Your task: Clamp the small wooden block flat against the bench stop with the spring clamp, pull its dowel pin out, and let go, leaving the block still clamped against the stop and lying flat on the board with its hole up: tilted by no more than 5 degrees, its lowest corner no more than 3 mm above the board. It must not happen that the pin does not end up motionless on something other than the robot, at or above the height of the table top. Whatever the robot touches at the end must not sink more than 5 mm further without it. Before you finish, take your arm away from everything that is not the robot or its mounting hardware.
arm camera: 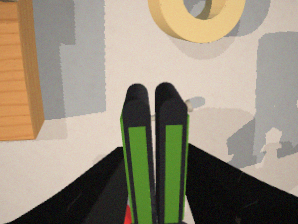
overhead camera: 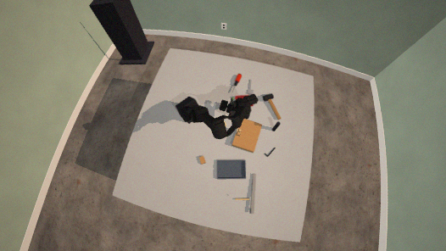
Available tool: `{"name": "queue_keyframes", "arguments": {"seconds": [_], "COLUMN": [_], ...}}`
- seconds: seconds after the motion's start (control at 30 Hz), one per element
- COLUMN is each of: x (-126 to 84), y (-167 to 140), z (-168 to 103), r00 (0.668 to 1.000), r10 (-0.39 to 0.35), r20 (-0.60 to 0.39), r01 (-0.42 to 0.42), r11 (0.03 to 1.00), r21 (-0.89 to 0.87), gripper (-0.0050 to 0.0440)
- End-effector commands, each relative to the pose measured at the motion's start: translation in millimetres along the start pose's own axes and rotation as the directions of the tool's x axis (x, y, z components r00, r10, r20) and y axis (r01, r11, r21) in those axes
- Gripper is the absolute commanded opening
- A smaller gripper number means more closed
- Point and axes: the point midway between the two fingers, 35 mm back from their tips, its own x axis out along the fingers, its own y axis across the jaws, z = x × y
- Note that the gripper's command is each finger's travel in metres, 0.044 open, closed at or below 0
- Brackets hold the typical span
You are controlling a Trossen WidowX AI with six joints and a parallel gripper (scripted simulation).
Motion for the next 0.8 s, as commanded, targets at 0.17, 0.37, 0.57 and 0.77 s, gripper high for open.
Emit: {"name": "queue_keyframes", "arguments": {"seconds": [0.17, 0.37, 0.57, 0.77], "x": [-1.3, -1.5, -1.6, -1.9], "y": [5.2, 8.5, 10.7, 13.8], "z": [6.4, 11.2, 14.5, 19.5], "r00": [1.000, 1.000, 1.000, 1.000], "r10": [-0.004, -0.005, -0.006, -0.006], "r20": [-0.012, -0.016, -0.019, -0.024], "r01": [0.004, 0.005, 0.006, 0.007], "r11": [1.000, 1.000, 1.000, 1.000], "r21": [0.008, 0.013, 0.016, 0.020], "gripper": [0.0000, 0.0000, 0.0000, 0.0000]}}
